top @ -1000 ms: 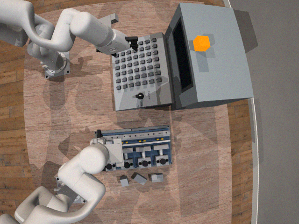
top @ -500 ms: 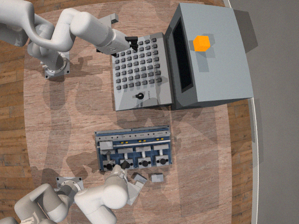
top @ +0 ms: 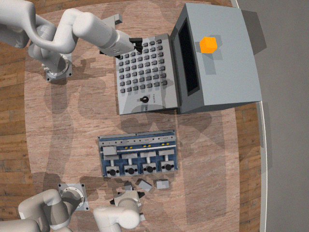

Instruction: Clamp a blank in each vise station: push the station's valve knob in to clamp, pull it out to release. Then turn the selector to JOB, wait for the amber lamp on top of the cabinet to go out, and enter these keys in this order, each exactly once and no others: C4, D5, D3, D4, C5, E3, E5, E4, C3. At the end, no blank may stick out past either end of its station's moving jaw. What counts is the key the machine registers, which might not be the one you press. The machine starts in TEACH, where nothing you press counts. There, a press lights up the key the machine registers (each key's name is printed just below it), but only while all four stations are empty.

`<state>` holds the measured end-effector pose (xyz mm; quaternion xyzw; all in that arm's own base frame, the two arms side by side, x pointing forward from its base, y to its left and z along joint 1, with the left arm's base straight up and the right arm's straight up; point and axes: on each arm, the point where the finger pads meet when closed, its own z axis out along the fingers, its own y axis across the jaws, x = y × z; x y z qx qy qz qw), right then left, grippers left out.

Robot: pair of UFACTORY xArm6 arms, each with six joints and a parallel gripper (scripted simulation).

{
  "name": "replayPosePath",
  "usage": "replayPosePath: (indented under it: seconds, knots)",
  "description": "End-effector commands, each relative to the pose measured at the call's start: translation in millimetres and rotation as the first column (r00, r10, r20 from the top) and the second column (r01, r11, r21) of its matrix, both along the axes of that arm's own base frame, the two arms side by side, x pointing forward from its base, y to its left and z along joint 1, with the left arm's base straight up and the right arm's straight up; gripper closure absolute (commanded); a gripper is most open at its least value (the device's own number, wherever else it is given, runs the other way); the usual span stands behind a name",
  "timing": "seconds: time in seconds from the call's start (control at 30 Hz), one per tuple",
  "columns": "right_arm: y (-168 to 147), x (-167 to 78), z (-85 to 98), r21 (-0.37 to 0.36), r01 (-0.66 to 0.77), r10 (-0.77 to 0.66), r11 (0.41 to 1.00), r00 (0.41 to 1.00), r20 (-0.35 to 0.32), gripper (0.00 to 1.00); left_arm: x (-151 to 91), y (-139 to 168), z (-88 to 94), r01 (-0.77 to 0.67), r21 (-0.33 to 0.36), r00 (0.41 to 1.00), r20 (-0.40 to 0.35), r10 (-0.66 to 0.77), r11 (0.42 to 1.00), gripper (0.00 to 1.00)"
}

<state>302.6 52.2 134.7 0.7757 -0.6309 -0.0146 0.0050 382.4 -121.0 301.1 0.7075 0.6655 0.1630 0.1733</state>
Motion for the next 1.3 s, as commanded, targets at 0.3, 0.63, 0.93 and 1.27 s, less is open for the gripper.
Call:
replayPosePath:
  seconds: [0.3,0.63,0.93,1.27]
  knots:
    - [1.2,10.1,-7.9,-0.01,0.048,-0.048,0.999,0.998,0.033,0.31,0.8,-0.4,2.3,0.0,-0.002,1.0,0.005,0.0,1.0,0.0]
    - [1.2,10.1,-30.9,-0.01,0.048,-0.048,0.999,0.998,0.033,0.31,0.8,-0.4,2.3,0.0,-0.002,1.0,0.005,0.0,1.0,0.0]
    - [1.2,10.1,-46.9,-0.01,0.048,-0.048,0.999,0.998,0.033,0.31,0.8,-0.4,2.3,0.0,-0.002,1.0,0.005,0.0,1.0,0.0]
    - [1.2,10.2,-52.4,-0.01,0.048,-0.048,0.999,0.998,0.033,0.31,0.8,-0.4,2.3,0.0,-0.002,1.0,0.005,0.0,1.0,0.0]
